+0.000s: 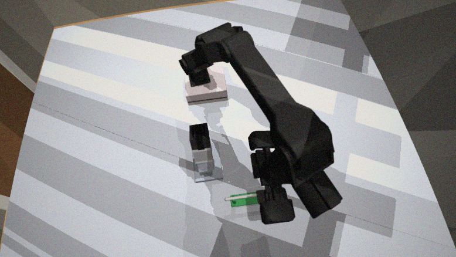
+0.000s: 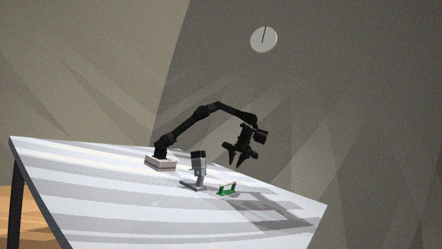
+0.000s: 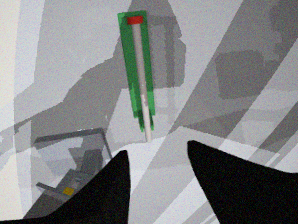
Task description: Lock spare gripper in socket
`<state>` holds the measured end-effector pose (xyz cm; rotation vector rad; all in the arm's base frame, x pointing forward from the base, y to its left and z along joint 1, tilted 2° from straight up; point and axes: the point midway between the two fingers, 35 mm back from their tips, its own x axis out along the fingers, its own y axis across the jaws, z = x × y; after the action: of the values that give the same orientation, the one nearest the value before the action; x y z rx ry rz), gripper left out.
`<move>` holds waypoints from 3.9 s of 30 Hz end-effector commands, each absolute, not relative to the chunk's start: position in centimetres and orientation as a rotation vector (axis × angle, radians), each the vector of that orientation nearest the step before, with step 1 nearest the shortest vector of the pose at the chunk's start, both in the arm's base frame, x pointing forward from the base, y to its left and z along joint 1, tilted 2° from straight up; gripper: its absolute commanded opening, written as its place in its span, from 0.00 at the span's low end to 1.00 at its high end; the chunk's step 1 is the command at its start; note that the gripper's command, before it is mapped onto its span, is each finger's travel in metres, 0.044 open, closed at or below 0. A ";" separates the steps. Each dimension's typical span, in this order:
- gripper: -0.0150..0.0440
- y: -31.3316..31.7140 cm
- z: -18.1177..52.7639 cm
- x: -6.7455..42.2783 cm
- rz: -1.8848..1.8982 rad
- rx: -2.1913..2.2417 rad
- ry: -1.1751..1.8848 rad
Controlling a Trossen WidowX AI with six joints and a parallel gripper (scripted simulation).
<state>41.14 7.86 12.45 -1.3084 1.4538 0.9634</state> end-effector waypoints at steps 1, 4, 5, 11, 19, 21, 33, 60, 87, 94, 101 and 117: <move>0.56 7.8 11.7 41.5 0.968 -1.320 1.448; 0.56 7.8 10.4 41.6 0.968 -1.321 1.448; 0.56 7.8 9.8 41.6 0.968 -1.321 1.448; 0.56 7.7 6.9 41.6 0.968 -1.321 1.448; 0.56 7.5 5.0 41.4 0.968 -1.321 1.449; 0.56 7.5 4.7 41.4 0.968 -1.321 1.449; 0.56 7.4 2.7 41.5 0.968 -1.321 1.449; 0.56 7.3 -0.4 41.4 0.968 -1.321 1.449; 0.25 7.3 0.1 41.4 0.968 -1.321 1.449; 0.25 7.3 2.3 41.5 0.968 -1.321 1.449; 0.25 7.4 4.7 41.4 0.968 -1.321 1.449; 0.25 7.4 5.9 41.1 0.973 -1.319 1.452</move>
<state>41.17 7.36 5.96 -1.3188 1.4500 0.9721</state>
